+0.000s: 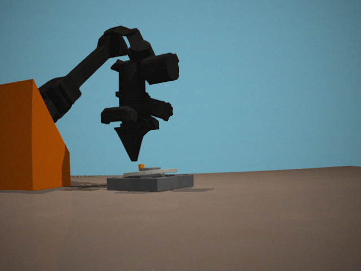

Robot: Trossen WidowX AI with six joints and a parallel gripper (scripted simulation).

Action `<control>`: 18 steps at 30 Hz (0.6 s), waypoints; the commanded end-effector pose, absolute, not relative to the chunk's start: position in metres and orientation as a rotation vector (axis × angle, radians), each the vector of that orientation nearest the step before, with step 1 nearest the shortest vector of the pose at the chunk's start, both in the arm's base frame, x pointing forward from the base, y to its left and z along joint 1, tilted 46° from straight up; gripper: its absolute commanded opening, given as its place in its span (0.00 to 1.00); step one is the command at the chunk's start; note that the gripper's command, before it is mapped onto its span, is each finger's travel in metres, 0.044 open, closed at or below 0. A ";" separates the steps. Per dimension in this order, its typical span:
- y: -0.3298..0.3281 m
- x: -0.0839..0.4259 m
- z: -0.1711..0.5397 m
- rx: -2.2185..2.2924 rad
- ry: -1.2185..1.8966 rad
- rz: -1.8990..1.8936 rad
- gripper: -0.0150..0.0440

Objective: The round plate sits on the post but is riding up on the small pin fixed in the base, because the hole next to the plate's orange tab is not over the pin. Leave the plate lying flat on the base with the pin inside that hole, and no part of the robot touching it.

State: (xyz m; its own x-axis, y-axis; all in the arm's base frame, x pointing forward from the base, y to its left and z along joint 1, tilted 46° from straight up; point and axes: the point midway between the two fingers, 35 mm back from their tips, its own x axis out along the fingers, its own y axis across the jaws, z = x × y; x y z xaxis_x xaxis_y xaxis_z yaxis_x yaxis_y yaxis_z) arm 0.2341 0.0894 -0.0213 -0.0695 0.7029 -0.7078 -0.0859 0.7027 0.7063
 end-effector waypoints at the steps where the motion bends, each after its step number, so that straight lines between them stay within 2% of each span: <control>1: 0.099 0.229 -0.030 0.540 1.523 0.706 0.25; 18: 0.113 0.241 -0.019 0.541 1.522 0.707 0.25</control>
